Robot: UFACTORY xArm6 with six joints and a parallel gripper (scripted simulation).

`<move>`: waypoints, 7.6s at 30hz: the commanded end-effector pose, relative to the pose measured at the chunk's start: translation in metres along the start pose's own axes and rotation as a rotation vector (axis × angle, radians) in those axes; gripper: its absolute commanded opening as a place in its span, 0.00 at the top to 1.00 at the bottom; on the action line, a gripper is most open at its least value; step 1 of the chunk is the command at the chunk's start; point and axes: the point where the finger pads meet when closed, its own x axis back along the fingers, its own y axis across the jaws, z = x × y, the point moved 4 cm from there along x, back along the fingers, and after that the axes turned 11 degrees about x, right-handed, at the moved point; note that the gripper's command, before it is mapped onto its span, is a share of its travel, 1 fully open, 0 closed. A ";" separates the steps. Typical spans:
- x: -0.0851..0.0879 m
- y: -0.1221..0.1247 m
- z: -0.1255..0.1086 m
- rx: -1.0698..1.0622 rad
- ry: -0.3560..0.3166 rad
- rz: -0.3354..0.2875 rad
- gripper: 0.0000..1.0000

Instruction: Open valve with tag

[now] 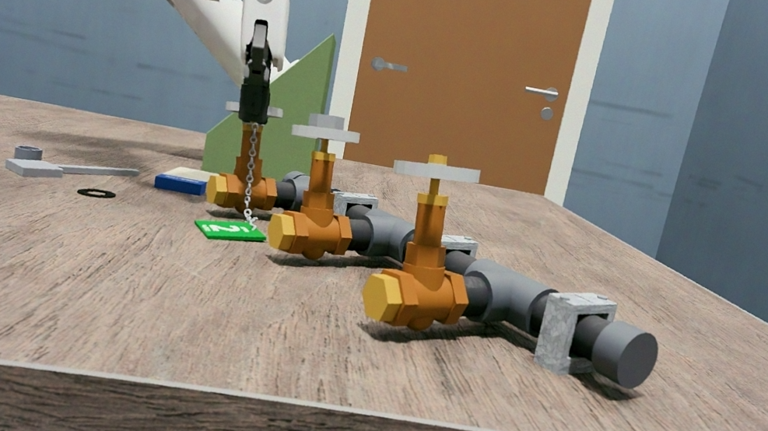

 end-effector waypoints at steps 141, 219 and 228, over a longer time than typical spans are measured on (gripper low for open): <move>0.001 -0.001 0.000 2.921 0.004 0.000 0.00; 0.001 -0.001 0.000 -0.002 0.000 0.003 1.00; 0.001 -0.001 0.000 -0.002 0.000 0.003 1.00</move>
